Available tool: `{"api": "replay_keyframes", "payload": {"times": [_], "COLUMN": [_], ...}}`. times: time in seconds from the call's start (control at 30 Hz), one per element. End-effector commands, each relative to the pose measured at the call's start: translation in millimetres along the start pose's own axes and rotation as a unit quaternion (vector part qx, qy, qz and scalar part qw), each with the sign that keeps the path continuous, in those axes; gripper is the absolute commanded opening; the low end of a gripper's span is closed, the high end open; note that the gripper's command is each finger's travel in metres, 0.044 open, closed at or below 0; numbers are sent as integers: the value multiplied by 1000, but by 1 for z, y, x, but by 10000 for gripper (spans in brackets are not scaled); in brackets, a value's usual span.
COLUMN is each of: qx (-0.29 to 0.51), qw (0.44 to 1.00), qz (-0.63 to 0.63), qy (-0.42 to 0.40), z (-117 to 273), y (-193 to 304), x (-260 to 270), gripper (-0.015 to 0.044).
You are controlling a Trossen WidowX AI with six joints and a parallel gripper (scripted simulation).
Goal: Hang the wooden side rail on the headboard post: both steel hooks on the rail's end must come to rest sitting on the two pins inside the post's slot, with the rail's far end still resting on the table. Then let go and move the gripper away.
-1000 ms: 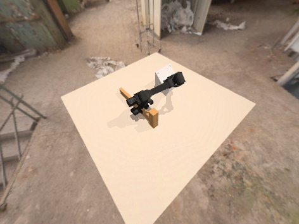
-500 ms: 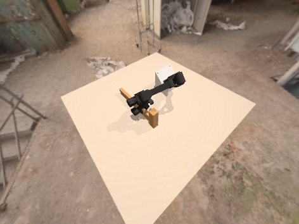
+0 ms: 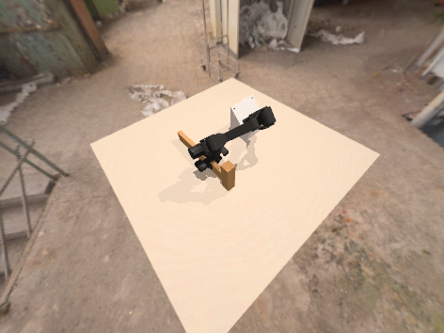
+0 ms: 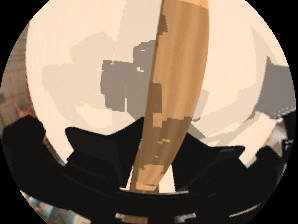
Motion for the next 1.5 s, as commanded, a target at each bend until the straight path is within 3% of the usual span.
{"api": "replay_keyframes", "payload": {"times": [0.0, 1.47], "qx": [-3, -3], "qw": [1000, 1000], "qz": [-2, -2], "qy": [-6, -6], "z": [5, 5], "y": [0, 4], "x": [2, 5], "gripper": [0, 0]}}
Point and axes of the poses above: the point midway between the two fingers, 35 mm back from their tips, its own z axis back along the fingers, its own x axis across the jaws, y = z × x, the point moved 4 cm from there along z, back along the fingers, and after that the axes turned 14 degrees about z, right-handed, at the moved point
